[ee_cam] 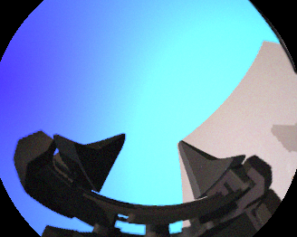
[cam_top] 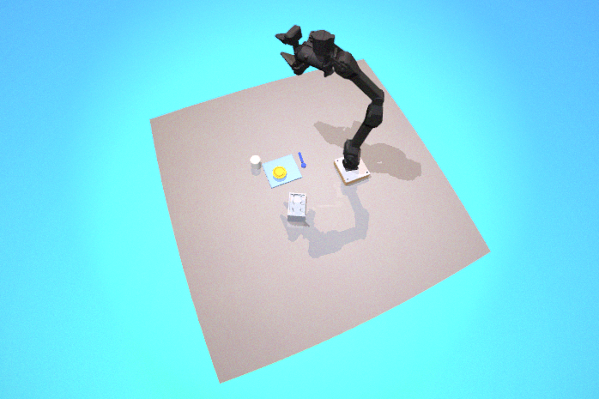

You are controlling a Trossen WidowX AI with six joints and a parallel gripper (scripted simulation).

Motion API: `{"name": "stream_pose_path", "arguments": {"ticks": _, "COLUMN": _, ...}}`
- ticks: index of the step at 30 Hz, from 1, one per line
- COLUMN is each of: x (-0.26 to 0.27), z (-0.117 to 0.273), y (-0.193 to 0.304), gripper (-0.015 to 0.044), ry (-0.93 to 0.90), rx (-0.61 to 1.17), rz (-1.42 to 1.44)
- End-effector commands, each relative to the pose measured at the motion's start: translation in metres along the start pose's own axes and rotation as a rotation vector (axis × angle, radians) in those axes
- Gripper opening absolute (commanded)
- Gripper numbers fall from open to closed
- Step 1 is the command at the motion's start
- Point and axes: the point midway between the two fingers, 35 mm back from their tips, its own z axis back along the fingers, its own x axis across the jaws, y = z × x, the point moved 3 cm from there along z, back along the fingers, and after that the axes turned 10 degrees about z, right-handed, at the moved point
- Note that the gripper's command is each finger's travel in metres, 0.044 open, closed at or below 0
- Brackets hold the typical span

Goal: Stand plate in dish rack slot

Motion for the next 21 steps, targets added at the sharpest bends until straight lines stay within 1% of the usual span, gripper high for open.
{"name": "stream_pose_path", "arguments": {"ticks": 1, "x": -0.012, "z": -0.014, "y": 0.022, "gripper": 0.04, "ry": 0.042, "rx": 0.062, "rz": 0.114}}
{"name": "stream_pose_path", "arguments": {"ticks": 11, "x": -0.048, "z": -0.042, "y": 0.074, "gripper": 0.04, "ry": 0.135, "rx": 0.22, "rz": 0.403}}
{"name": "stream_pose_path", "arguments": {"ticks": 21, "x": -0.09, "z": -0.06, "y": 0.124, "gripper": 0.04, "ry": 0.201, "rx": 0.399, "rz": 0.686}}
